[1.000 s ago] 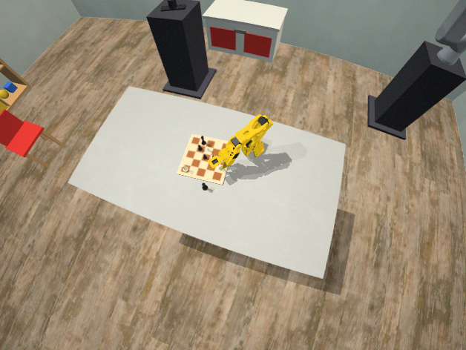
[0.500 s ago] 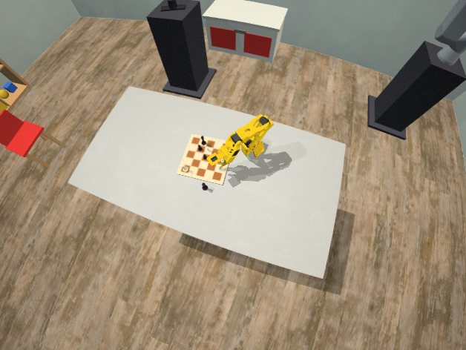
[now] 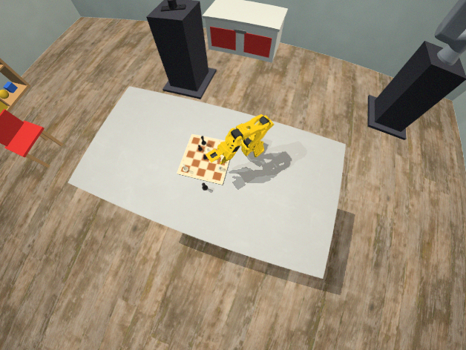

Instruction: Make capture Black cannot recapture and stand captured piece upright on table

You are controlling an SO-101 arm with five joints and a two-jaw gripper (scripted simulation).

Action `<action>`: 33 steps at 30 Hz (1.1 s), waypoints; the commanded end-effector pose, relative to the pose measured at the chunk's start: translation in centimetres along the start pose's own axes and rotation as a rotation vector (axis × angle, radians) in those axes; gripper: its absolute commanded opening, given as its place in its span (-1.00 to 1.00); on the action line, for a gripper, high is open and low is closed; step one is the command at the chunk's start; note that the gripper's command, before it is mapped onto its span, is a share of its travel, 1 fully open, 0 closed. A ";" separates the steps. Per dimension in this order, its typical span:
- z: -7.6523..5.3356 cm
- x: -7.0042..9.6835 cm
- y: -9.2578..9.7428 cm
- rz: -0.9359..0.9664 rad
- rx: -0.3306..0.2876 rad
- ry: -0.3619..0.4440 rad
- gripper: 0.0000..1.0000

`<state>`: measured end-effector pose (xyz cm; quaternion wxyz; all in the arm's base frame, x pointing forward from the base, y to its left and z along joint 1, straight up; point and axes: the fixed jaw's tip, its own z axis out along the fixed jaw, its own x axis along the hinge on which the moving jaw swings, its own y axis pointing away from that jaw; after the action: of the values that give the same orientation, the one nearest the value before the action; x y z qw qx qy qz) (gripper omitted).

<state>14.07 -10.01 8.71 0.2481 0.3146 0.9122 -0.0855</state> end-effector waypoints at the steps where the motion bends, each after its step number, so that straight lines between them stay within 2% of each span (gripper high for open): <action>1: -0.7 -0.5 -0.1 0.013 0.002 -0.011 -0.73; 19: -1.0 -0.7 0.3 -0.007 -0.009 -0.007 -0.73; 25: -1.2 -0.7 2.0 -0.096 -0.059 0.010 -0.69; 27: -1.2 -0.7 2.0 -0.096 -0.059 0.010 -0.69; 33: -1.6 -0.3 5.3 -0.269 -0.150 0.043 -0.62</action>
<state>16.04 -7.00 10.02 0.2437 0.2191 0.9431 -0.0567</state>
